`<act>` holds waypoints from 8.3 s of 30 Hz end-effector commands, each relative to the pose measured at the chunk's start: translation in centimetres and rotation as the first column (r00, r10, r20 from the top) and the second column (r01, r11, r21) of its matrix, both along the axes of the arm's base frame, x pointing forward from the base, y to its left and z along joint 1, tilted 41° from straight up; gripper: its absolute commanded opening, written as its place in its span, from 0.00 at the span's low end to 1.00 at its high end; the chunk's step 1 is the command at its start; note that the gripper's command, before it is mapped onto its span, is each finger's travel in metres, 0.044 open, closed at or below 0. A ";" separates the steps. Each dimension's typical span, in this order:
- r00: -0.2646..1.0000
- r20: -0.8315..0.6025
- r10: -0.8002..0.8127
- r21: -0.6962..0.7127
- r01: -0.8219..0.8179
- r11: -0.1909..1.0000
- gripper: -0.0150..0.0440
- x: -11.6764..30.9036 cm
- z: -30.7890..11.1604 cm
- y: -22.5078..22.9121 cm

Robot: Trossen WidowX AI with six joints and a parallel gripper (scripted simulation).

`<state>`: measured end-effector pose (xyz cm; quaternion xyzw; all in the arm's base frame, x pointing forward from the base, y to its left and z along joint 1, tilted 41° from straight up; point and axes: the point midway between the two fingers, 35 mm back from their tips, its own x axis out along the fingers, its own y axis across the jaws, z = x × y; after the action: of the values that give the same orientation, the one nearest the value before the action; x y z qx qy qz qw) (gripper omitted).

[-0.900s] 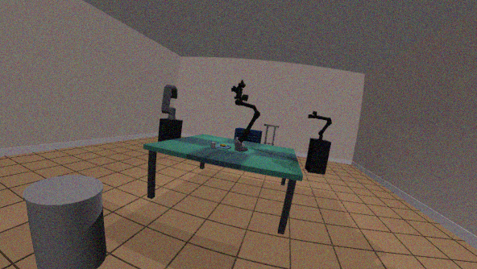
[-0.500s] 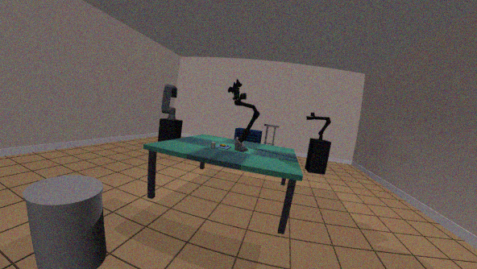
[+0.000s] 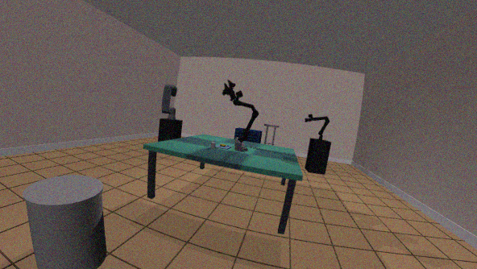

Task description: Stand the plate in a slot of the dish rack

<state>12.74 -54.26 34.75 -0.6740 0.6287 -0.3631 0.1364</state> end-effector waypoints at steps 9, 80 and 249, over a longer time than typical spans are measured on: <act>0.983 0.094 0.155 0.244 -0.174 0.954 0.93 4.3 -5.9 -1.5; 0.775 0.026 -0.631 0.792 -0.401 -0.461 0.93 13.6 -32.5 24.0; -0.708 -0.453 -0.542 0.884 -0.275 -0.379 0.25 11.5 -19.7 48.2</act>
<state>24.81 -6.95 14.66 0.6412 0.6261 -0.2484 0.3675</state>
